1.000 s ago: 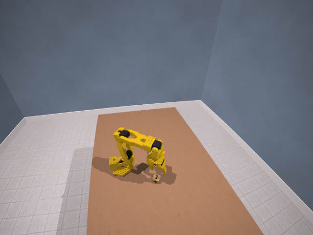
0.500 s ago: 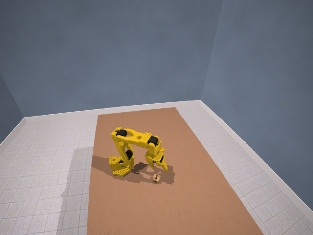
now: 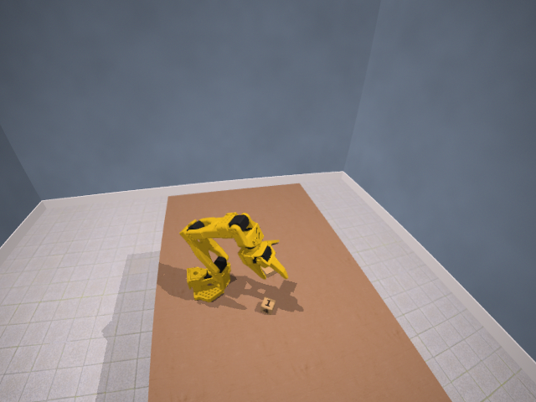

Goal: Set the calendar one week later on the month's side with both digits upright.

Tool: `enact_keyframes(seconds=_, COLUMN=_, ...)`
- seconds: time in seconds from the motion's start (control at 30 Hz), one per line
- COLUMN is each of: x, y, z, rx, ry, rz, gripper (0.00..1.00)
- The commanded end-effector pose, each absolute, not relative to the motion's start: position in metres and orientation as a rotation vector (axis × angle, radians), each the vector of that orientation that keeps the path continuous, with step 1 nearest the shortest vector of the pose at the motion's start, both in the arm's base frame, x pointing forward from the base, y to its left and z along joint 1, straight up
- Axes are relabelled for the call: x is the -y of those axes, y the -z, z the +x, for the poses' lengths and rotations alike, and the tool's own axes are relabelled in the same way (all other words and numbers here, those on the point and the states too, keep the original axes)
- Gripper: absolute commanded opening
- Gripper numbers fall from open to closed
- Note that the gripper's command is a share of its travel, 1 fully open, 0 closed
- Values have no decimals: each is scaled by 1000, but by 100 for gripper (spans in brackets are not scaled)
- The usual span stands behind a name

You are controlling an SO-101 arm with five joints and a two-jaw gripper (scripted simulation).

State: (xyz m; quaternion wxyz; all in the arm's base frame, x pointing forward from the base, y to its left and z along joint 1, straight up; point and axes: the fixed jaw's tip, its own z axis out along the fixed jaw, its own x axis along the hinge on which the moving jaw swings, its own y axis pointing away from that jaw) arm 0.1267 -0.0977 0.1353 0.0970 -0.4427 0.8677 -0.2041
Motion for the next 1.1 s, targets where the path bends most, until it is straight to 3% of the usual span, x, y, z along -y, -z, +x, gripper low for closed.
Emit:
enact_keyframes(seconds=0.0, x=97, y=-149, z=128, rx=-2506, ry=705, rz=-1302, gripper=35)
enact_keyframes(seconds=1.07, x=104, y=-128, z=128, rx=-2510, ry=725, rz=-1317, gripper=35)
